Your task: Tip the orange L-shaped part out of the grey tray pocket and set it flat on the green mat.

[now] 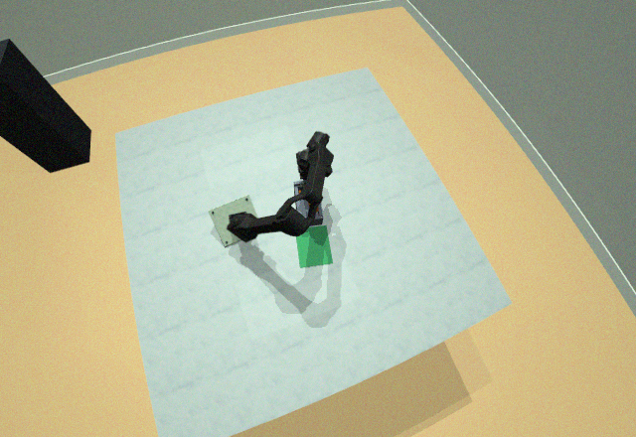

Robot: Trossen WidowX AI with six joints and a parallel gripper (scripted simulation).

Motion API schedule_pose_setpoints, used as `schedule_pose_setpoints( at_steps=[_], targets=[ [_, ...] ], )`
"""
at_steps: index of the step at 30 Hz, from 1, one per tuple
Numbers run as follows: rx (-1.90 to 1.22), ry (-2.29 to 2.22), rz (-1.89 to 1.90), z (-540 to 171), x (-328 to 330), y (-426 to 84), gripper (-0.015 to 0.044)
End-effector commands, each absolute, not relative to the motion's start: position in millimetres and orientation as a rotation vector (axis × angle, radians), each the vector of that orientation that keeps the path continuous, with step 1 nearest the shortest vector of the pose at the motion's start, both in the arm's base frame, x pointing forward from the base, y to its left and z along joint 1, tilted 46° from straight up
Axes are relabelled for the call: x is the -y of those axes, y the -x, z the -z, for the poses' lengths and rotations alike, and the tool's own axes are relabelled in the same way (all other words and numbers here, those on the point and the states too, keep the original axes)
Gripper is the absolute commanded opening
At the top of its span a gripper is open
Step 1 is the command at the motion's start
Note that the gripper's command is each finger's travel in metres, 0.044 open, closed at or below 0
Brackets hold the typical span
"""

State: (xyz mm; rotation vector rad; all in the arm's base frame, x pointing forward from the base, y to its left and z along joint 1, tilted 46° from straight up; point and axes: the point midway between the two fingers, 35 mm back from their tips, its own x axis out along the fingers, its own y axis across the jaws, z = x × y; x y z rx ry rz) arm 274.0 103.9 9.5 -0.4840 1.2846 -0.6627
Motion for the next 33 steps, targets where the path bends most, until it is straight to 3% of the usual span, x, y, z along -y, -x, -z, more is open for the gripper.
schedule_pose_setpoints(
  at_steps=[1, 33],
  targets=[
    [-1.283, 0.491, 0.663, -6, -99, -275, 0.018],
    [-1.279, 0.487, 0.655, 8, -88, -277, 0.018]
  ],
)
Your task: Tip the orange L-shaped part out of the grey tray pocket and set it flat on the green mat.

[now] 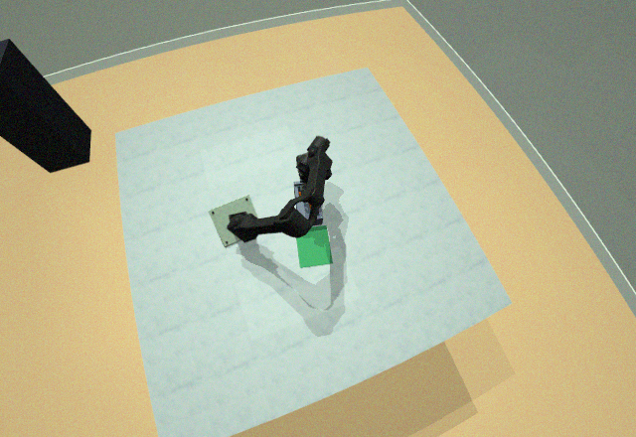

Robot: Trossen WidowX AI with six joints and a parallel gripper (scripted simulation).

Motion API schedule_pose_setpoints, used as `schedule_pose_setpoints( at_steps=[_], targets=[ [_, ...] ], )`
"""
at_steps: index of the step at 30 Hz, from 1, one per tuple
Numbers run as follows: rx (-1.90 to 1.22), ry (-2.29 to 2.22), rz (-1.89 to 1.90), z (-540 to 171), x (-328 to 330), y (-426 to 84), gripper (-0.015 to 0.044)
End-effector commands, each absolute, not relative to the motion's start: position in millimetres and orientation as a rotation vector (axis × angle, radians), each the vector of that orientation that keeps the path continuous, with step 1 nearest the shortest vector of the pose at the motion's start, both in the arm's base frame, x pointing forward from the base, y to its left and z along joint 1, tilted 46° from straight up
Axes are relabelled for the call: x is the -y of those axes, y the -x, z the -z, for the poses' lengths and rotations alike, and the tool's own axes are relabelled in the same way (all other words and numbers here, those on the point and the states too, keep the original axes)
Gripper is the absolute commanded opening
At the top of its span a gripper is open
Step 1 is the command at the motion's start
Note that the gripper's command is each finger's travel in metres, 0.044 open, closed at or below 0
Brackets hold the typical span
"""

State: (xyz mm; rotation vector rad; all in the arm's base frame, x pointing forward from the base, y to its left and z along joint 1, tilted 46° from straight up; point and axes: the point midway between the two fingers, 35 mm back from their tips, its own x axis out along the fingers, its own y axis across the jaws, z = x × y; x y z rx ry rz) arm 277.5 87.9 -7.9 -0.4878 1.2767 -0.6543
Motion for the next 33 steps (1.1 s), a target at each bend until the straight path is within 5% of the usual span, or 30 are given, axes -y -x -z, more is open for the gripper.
schedule_pose_setpoints(
  at_steps=[1, 33],
  targets=[
    [-1.279, 0.487, 0.655, 8, -88, -277, 0.018],
    [-1.276, 0.497, 0.646, -64, -161, -263, 0.018]
  ],
)
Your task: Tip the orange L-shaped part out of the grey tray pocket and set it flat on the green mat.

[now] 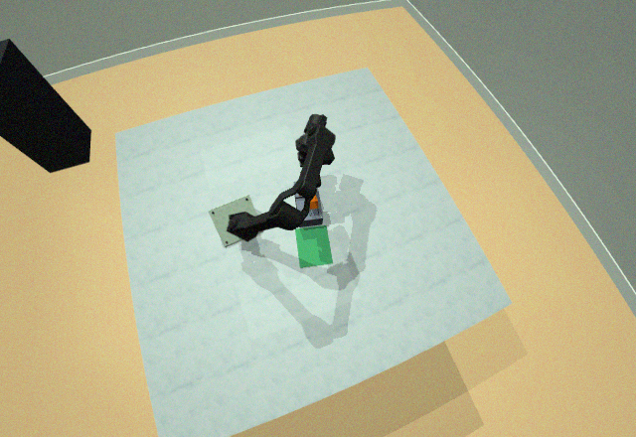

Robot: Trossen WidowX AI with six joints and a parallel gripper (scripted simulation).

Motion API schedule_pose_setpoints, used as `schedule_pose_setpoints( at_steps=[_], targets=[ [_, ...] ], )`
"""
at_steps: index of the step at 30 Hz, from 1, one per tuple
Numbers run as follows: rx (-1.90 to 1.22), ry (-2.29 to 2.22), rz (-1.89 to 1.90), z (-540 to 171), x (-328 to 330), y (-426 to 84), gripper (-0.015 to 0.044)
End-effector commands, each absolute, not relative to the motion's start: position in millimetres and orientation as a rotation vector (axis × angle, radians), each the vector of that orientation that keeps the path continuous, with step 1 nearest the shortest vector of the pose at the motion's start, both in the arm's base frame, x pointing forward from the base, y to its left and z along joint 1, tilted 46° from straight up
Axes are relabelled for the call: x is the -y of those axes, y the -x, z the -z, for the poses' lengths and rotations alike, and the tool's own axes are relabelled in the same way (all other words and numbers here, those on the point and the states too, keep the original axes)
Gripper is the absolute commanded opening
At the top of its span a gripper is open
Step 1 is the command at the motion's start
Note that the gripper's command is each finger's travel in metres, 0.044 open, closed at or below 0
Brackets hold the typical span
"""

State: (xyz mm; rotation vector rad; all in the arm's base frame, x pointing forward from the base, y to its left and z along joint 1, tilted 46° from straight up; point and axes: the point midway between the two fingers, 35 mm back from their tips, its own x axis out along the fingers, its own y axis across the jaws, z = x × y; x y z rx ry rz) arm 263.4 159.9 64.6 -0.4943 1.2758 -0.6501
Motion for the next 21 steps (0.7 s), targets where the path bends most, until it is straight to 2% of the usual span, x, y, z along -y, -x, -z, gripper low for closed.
schedule_pose_setpoints(
  at_steps=[1, 17, 21],
  targets=[
    [-1.276, 0.497, 0.646, -63.9, -160.6, -263.5, 0.018],
    [-1.276, 0.497, 0.646, -63.9, -160.6, -263.5, 0.018],
    [-1.329, 0.615, 0.557, -69.6, -155.5, -263.8, 0.028]
  ],
)
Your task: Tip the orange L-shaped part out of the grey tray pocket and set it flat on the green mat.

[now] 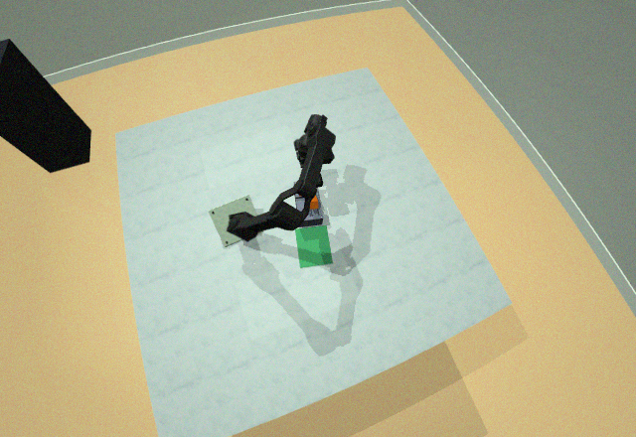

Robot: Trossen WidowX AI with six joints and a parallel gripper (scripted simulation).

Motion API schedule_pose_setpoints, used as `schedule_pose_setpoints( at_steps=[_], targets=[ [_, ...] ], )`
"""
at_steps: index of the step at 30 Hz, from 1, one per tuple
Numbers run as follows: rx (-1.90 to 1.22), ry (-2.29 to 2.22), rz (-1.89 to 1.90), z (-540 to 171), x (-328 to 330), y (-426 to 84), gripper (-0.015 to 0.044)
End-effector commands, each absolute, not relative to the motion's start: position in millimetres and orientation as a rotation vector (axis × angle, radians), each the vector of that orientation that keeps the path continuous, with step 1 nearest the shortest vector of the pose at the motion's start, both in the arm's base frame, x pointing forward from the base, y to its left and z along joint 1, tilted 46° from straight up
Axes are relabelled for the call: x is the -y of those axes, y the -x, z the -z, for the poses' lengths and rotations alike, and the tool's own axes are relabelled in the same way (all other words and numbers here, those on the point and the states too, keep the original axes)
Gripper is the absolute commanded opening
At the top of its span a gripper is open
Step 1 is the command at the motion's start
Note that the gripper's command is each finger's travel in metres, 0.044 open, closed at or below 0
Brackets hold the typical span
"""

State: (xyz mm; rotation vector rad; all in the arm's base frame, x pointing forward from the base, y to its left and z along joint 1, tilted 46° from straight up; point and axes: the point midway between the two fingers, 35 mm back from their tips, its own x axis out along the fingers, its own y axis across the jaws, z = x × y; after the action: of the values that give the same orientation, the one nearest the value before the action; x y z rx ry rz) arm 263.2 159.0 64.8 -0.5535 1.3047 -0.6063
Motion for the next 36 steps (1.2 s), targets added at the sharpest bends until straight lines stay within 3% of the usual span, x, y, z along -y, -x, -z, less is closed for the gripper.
schedule_pose_setpoints(
  at_steps=[1, 17, 36],
  targets=[
    [-1.355, 0.675, 0.511, -72, -153, -264, 0.028],
    [-1.615, 1.72, -0.502, -121, -104, -259, 0.028],
    [-1.614, 1.731, -0.514, -100, -82, -264, 0.028]
  ],
)
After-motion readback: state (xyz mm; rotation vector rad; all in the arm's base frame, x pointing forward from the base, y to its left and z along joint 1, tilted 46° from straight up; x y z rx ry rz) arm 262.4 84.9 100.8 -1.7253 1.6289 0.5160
